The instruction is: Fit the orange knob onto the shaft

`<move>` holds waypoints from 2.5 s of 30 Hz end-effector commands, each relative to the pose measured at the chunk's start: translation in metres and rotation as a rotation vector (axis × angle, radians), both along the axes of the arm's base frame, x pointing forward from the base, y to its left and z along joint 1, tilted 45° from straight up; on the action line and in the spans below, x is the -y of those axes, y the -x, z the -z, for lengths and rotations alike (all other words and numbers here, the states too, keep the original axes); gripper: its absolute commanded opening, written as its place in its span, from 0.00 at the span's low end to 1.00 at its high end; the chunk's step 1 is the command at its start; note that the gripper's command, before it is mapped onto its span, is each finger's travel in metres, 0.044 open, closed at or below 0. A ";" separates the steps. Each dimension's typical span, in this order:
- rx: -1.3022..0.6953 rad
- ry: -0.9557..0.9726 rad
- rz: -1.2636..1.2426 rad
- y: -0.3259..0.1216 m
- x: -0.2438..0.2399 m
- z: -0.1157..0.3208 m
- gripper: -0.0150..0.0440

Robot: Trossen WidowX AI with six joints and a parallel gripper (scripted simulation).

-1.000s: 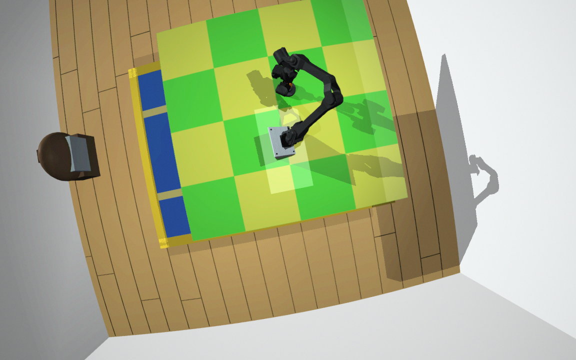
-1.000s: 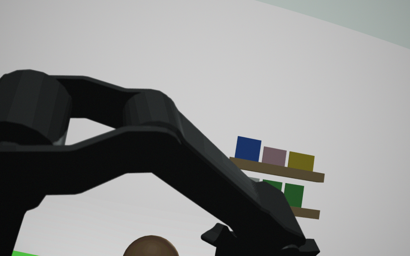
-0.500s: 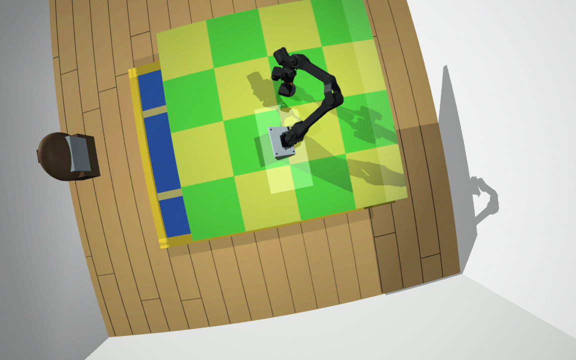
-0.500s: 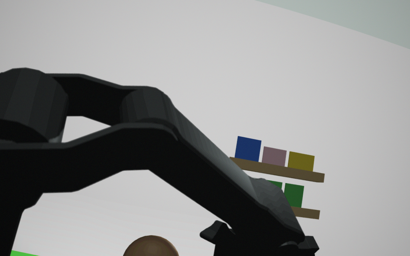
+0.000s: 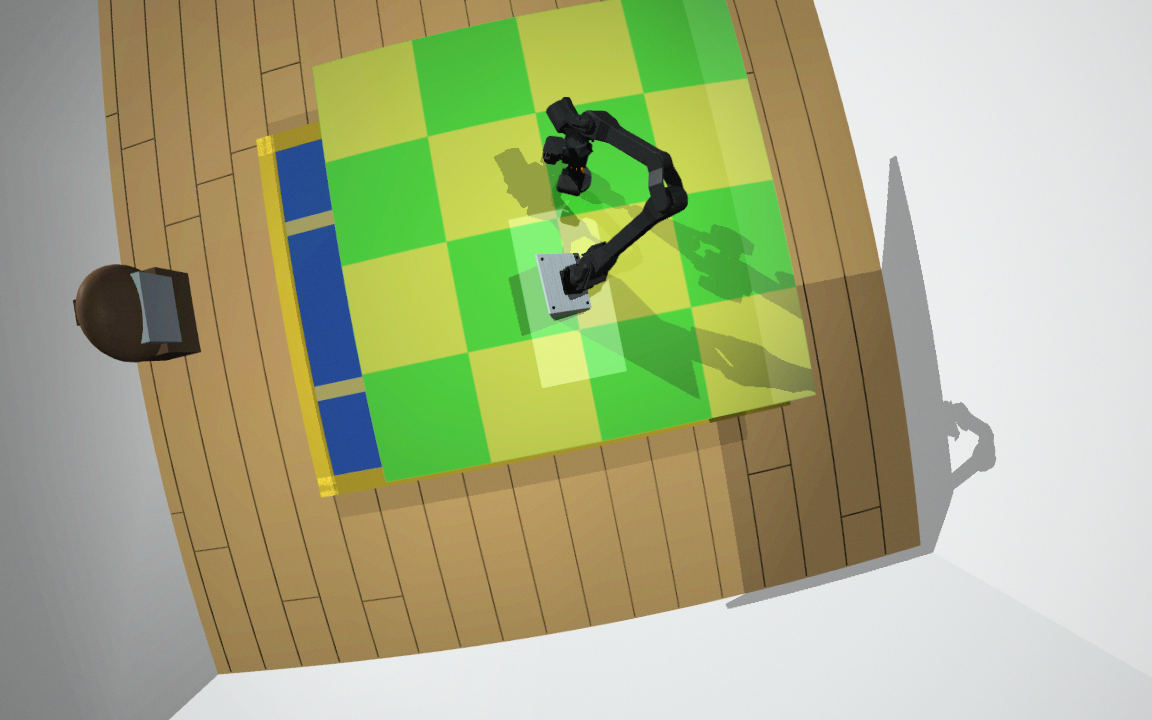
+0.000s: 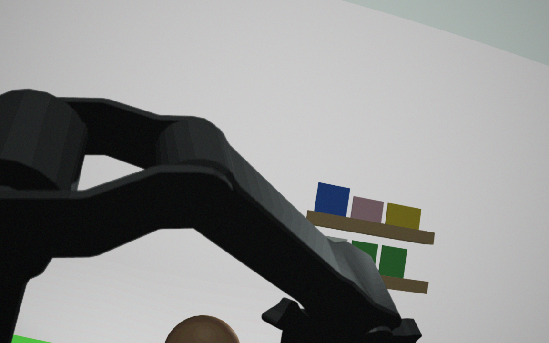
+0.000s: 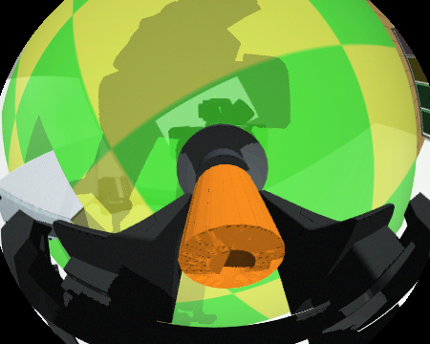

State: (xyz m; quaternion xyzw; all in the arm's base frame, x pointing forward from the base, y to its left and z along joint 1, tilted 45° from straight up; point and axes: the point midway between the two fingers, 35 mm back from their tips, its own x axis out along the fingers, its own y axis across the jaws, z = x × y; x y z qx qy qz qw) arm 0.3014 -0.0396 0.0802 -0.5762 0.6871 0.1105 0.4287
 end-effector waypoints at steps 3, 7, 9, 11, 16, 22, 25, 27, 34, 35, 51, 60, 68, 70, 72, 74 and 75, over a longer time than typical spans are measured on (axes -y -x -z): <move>-0.006 0.002 -0.004 0.000 0.000 0.000 0.25; -0.006 0.002 -0.004 -0.001 0.001 0.001 0.25; -0.006 0.002 -0.004 -0.001 0.000 0.000 0.25; -0.006 0.002 -0.004 -0.001 -0.001 -0.002 0.25; -0.023 0.002 -0.022 -0.001 -0.002 -0.004 0.25; -0.146 0.008 -0.149 -0.004 -0.002 -0.004 0.25; -0.151 0.008 -0.154 -0.006 -0.001 -0.004 0.25; -0.151 0.008 -0.154 -0.006 -0.001 -0.004 0.25; -0.151 0.008 -0.154 -0.007 0.002 -0.001 0.25; -0.151 0.008 -0.154 -0.007 0.002 -0.001 0.25; -0.298 0.015 -0.304 -0.003 -0.001 -0.003 0.25; -0.298 0.015 -0.304 0.001 0.000 0.000 0.25; -0.298 0.015 -0.304 0.001 0.001 0.001 0.25; -0.298 0.015 -0.304 0.000 0.000 0.000 0.25; -0.298 0.015 -0.304 0.000 0.000 0.000 0.25; -0.298 0.015 -0.304 -0.001 0.001 0.000 0.25; -0.298 0.015 -0.304 -0.001 0.001 0.000 0.25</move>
